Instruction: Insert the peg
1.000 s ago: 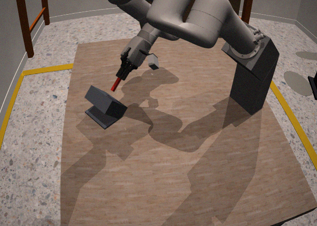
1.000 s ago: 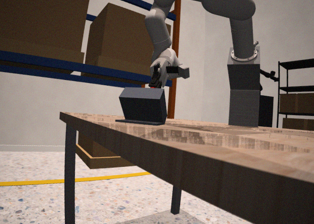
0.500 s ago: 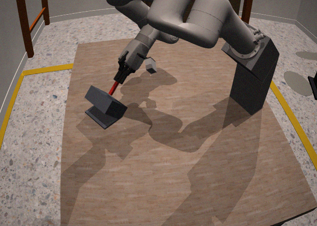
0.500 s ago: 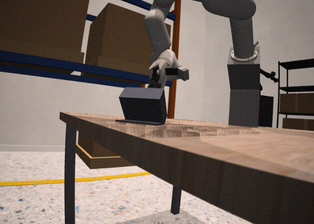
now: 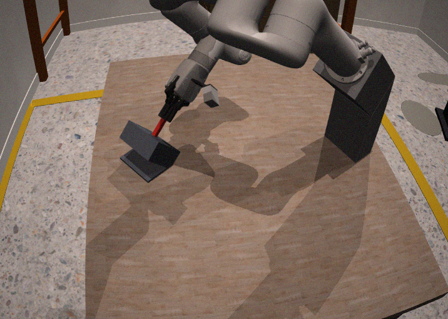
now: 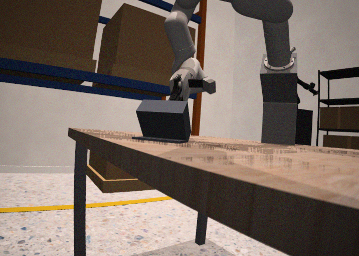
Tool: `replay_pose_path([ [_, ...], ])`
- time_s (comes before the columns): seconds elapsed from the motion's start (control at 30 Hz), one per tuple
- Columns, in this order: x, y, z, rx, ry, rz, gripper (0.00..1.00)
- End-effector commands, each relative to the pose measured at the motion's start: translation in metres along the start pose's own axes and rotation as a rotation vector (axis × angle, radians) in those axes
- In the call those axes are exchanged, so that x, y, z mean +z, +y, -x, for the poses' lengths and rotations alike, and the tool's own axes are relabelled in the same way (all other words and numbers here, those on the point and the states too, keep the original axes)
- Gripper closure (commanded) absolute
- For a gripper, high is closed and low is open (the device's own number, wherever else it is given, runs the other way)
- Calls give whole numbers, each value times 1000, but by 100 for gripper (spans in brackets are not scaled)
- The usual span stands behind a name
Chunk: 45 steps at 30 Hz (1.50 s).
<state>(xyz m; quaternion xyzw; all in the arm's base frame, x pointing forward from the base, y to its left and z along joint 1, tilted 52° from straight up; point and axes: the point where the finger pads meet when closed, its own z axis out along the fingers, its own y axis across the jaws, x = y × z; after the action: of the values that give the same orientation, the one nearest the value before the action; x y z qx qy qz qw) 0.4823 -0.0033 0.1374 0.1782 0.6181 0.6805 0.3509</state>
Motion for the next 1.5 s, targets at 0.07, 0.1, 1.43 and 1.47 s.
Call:
replay_pose_path([
  [0.07,4,0,1,-2,-2,-1,100],
  [0.1,5,0,1,-2,-2,-1,100],
  [1.43,20,0,1,-2,-2,-1,24],
  [1.47,20,0,1,-2,-2,-1,17],
])
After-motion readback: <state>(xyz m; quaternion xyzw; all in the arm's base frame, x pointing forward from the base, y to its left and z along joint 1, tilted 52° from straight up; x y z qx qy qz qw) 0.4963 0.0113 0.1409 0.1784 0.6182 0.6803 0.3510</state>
